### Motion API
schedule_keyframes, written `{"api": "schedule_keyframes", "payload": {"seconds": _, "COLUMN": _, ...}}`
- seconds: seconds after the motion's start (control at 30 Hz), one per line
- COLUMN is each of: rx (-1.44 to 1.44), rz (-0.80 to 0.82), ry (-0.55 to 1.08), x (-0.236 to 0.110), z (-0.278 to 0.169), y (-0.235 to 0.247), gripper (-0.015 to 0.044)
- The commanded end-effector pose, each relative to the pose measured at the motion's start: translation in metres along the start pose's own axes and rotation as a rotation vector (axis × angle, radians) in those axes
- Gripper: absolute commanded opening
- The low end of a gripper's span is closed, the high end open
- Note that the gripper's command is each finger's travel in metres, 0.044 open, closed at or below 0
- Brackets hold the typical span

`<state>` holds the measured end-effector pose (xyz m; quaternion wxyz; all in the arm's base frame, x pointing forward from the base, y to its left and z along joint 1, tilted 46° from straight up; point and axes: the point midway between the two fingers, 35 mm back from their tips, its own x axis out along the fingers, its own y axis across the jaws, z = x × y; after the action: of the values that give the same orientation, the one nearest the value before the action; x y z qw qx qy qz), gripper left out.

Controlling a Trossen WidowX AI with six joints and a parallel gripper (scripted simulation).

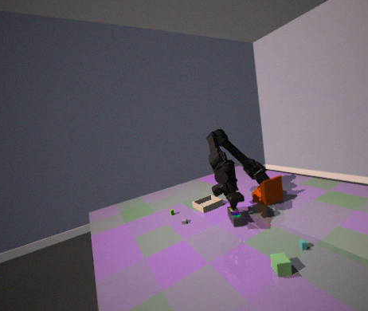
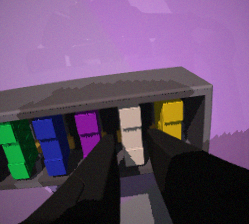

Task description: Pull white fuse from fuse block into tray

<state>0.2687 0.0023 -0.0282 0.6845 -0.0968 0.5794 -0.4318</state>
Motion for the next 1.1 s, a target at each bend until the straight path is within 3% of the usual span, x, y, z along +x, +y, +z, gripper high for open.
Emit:
{"api": "schedule_keyframes", "payload": {"seconds": 0.0, "rx": -0.008, "rz": -0.004, "ry": -0.002, "x": 0.0045, "z": -0.0003, "y": -0.0009, "gripper": 0.0068}}
{"api": "schedule_keyframes", "payload": {"seconds": 0.37, "rx": -0.008, "rz": -0.005, "ry": -0.003, "x": 0.0078, "z": -0.0003, "y": -0.001, "gripper": 0.0068}}
{"api": "schedule_keyframes", "payload": {"seconds": 0.7, "rx": 0.0, "rz": -0.001, "ry": 0.0, "x": 0.0067, "z": -0.0001, "y": -0.0003, "gripper": 0.0002}}
{"api": "schedule_keyframes", "payload": {"seconds": 1.07, "rx": -0.001, "rz": -0.001, "ry": 0.0, "x": 0.0035, "z": 0.0, "y": -0.0001, "gripper": 0.0}}
